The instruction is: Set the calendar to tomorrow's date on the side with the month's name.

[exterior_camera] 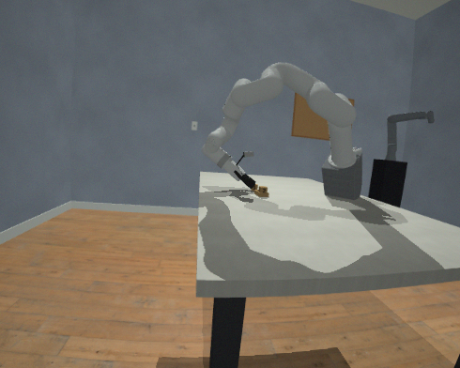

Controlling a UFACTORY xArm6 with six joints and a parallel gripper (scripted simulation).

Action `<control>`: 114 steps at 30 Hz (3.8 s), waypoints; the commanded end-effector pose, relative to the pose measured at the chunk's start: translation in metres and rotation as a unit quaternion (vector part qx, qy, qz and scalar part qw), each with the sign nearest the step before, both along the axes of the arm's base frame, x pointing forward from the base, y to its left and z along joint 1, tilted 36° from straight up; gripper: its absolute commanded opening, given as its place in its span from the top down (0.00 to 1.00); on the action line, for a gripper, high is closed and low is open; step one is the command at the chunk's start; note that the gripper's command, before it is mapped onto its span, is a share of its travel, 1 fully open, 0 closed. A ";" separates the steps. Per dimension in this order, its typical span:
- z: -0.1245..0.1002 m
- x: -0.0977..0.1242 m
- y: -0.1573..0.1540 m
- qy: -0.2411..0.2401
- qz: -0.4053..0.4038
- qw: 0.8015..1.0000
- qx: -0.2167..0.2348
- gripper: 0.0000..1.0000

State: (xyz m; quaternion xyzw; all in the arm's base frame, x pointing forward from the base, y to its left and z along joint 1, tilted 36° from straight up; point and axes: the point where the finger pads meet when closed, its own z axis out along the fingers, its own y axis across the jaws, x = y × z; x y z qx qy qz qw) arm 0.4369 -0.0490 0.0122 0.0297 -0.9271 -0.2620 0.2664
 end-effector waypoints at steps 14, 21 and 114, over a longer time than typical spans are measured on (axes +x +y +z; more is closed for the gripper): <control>0.038 -0.018 -0.020 -0.002 -0.001 1.000 -0.001 0.31; 0.050 -0.024 -0.027 -0.002 -0.001 1.000 -0.001 0.31; 0.054 -0.045 -0.027 -0.399 -0.232 0.886 -0.039 0.00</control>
